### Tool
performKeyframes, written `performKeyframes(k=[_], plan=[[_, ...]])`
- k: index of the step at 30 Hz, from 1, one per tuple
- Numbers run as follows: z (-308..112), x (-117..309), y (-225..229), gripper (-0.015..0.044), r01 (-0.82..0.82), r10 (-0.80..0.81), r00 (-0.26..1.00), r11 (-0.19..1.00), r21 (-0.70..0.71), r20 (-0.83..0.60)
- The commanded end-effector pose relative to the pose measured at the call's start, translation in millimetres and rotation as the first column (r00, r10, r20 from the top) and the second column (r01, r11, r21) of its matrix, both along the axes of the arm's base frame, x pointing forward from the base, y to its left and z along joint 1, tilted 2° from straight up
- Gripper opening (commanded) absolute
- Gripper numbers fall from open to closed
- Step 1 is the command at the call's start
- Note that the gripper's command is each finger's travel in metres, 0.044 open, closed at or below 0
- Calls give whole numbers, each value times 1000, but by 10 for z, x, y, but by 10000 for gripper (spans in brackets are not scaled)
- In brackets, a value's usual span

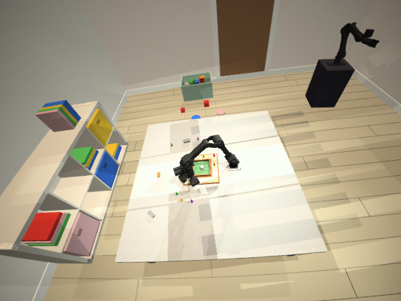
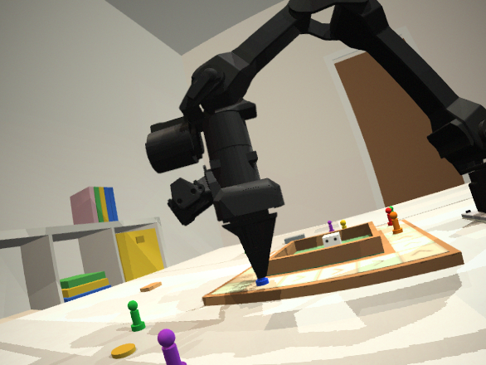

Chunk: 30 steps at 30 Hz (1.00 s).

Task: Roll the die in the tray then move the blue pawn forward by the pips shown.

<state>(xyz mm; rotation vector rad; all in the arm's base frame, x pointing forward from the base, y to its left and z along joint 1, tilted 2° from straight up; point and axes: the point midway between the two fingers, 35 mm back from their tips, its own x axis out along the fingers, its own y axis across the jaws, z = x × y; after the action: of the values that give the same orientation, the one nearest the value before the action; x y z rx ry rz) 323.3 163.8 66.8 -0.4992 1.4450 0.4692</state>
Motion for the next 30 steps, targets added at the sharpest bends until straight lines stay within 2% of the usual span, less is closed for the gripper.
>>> performKeyframes(k=[1,5,8,12,18,24,25,30], plan=[[24,2,1,263,0,0,1000,1000,0,0],[418,-21,6,368,3,-3,1000,1000,-8,-6],[500,-32,4,440,4,-4,1000,1000,-10,-8],[622,-149,-142,440,47,-47,999,999,-8,-8],[1001,-726,-701,440,224,-224,974,975,-2,-12],[1167,-1399,-1148,440,394,-394,919,919,3,-16],[1166,-1074,-957,440,316,-316,949,949,14,2],[1166,-1074,-957,440,316,-316,949,949,14,2]])
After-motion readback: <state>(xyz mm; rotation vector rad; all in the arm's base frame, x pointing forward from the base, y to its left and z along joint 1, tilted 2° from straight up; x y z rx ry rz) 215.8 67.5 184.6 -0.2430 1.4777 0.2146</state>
